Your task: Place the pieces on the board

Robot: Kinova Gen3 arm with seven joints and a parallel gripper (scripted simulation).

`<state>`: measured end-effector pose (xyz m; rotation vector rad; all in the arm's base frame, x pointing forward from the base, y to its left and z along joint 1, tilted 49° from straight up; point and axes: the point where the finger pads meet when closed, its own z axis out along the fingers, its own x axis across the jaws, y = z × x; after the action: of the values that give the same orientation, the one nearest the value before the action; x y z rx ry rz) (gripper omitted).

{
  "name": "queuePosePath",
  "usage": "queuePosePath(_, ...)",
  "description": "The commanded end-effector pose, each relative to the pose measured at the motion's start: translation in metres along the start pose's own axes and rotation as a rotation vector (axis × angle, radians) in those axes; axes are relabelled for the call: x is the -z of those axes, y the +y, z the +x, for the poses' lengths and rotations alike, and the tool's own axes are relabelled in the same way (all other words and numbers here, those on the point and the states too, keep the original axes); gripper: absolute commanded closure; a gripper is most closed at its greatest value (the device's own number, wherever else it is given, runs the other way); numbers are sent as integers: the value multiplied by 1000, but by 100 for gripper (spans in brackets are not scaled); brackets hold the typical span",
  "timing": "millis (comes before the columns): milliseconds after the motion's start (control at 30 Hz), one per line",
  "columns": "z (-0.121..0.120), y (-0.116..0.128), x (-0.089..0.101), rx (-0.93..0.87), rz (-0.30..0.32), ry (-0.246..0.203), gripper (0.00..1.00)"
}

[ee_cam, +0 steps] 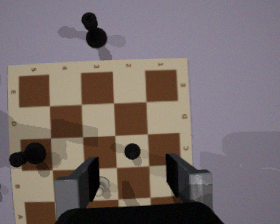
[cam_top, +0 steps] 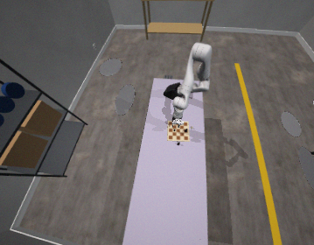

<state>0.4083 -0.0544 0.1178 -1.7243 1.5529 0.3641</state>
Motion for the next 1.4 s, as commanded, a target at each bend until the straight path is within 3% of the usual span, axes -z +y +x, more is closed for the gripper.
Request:
queuePosePath(0,-1,-1,1,-7,1,1,0)
queuePosePath(200,-19,-3,6,-92,6,-7,0)
queuePosePath(433,-62,-4,15,-317,9,-23,0)
queuePosePath(500,-62,-4,15,-317,9,-23,0)
queuePosePath(967,-153,22,10,-945,-2,-19,0)
queuePosePath(1367,-175,38,0,-1176,1,0,0)
